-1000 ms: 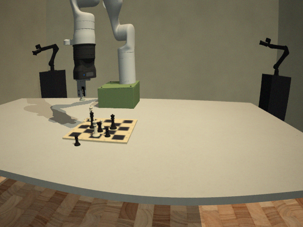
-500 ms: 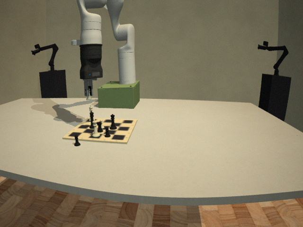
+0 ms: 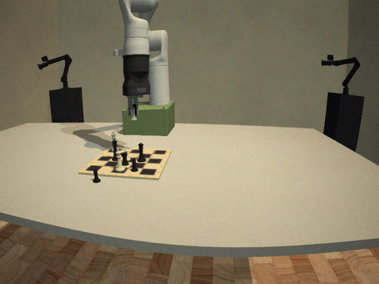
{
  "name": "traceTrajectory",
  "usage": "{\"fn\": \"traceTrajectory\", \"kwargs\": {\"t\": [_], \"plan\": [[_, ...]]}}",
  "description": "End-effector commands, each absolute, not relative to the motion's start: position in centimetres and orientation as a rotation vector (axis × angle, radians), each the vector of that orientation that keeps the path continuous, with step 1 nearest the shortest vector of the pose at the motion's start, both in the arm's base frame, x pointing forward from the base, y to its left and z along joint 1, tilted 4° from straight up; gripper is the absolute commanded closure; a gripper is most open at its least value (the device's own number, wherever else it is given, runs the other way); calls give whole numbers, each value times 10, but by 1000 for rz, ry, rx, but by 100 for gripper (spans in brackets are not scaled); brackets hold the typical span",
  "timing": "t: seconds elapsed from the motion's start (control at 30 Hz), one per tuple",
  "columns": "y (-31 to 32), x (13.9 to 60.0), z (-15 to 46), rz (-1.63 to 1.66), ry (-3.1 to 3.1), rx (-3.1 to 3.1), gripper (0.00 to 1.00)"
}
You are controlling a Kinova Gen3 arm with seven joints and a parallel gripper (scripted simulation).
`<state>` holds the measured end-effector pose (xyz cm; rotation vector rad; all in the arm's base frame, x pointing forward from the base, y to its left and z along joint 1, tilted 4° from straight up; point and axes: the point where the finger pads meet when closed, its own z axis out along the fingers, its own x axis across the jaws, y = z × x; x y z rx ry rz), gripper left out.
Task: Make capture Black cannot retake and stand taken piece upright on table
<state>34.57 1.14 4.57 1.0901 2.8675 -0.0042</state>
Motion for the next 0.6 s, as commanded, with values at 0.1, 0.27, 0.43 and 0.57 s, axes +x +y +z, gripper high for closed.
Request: {"fn": "traceTrajectory", "kwargs": {"t": [0.1,0.27,0.43,0.57], "plan": [[14,346,47,-2,2868,1080,100],[14,346,47,-2,2868,1080,100],[14,346,46,-2,2867,1080,100],[14,346,42,-2,2867,1080,100]]}}
